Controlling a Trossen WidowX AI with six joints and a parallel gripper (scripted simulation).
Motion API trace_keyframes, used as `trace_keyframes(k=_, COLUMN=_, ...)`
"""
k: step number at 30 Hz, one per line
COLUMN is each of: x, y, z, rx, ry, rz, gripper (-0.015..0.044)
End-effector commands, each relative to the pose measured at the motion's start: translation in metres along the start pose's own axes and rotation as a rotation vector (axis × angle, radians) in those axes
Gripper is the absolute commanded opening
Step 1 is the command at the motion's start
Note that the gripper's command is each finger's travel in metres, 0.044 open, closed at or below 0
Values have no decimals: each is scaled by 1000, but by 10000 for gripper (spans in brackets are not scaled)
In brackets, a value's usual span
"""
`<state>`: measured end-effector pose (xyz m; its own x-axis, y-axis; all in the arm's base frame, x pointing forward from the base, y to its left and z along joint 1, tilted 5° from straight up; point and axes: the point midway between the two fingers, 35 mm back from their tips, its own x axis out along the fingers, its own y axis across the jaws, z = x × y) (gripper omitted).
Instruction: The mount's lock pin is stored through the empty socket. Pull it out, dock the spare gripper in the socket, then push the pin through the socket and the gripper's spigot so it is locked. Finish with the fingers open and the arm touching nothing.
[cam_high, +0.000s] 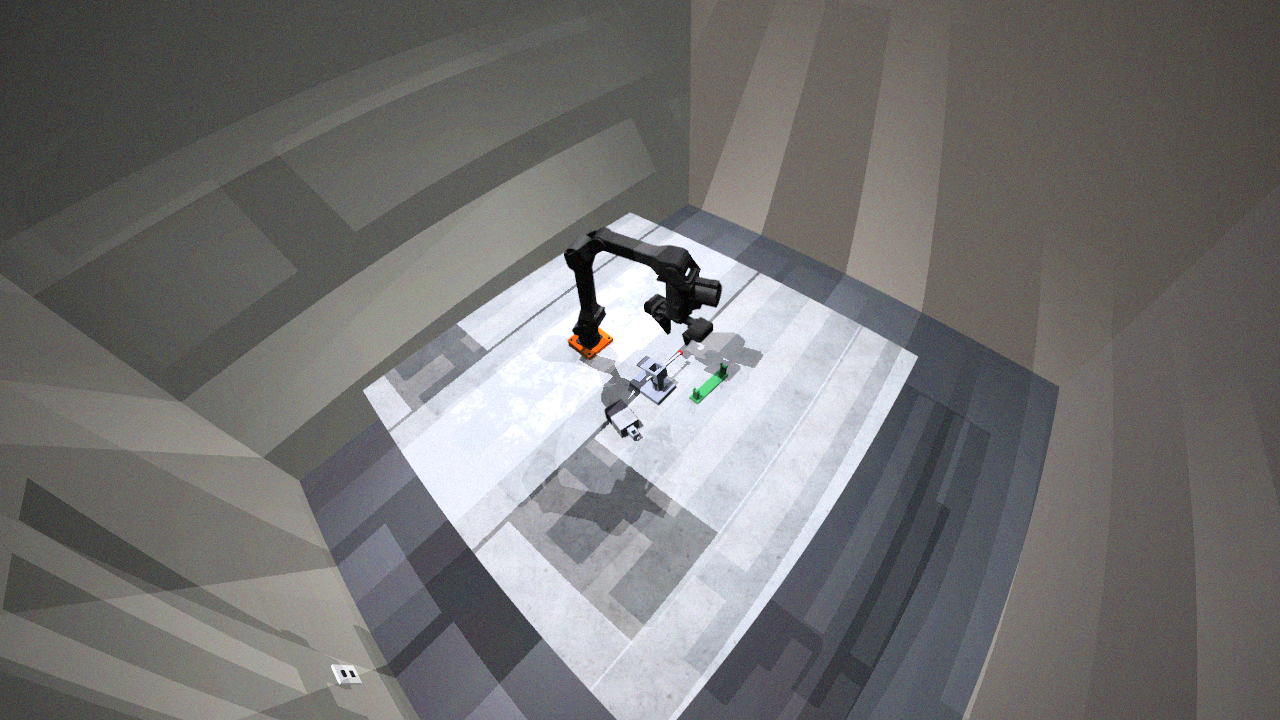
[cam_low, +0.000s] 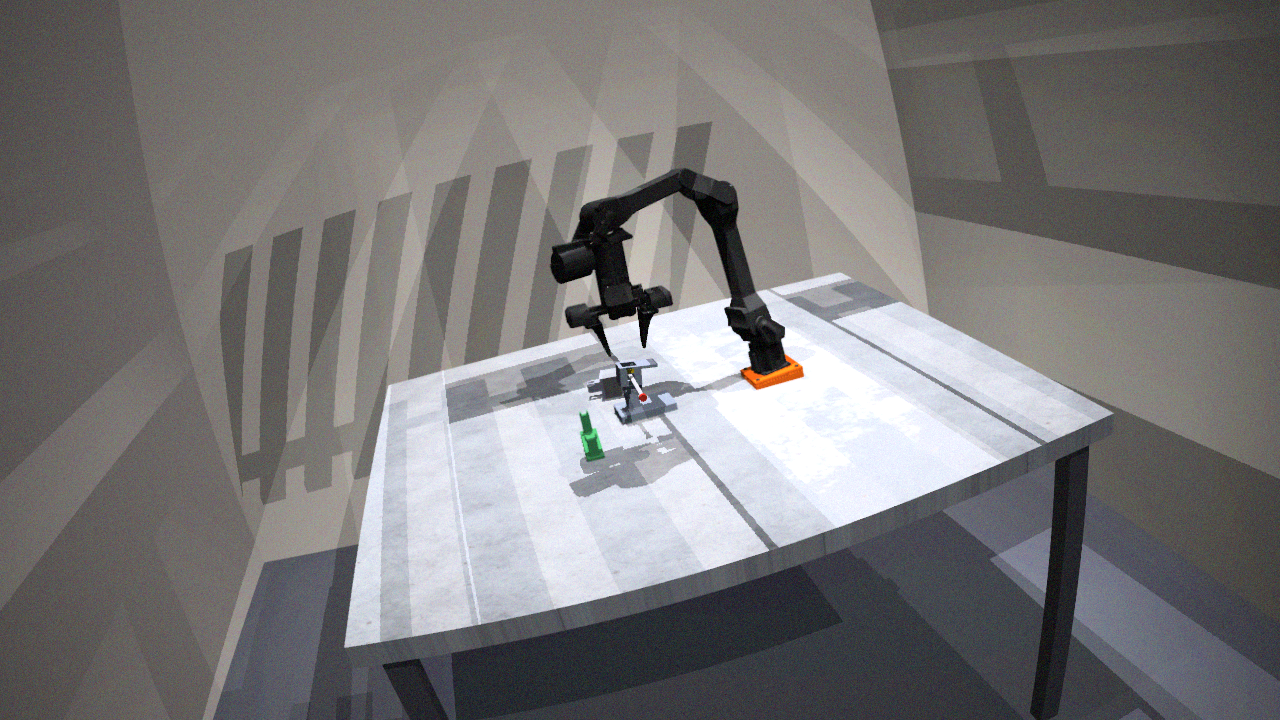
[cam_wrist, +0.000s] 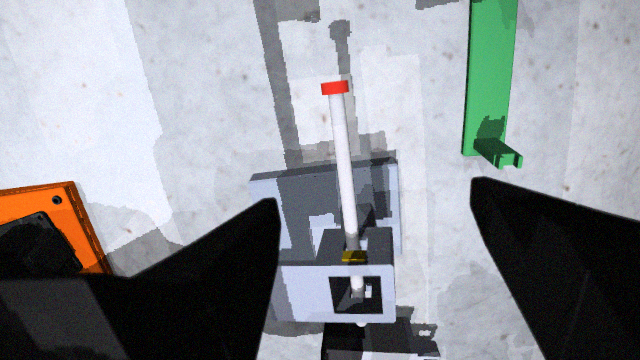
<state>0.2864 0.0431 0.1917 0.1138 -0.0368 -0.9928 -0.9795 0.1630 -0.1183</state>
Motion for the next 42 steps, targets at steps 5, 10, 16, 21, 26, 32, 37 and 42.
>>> trace_keyframes(k=5, x=48, y=8, z=3, rx=-6, ry=2, rz=16, gripper=300)
trace_keyframes(k=10, x=53, y=8, z=3, rx=-6, ry=2, rz=16, gripper=300)
trace_keyframes(k=16, x=63, y=7, z=3, rx=-6, ry=2, rz=16, gripper=300)
trace_keyframes(k=21, x=72, y=7, z=3, rx=-6, ry=2, rz=16, gripper=300)
trace_keyframes(k=26, x=80, y=7, z=3, rx=-6, ry=2, rz=16, gripper=300)
trace_keyframes(k=32, x=90, y=7, z=2, rx=-6, ry=2, rz=16, gripper=300)
trace_keyframes(k=37, x=98, y=8, z=2, rx=-6, ry=2, rz=16, gripper=300)
trace_keyframes(k=42, x=106, y=9, z=1, rx=-6, ry=2, rz=16, gripper=300)
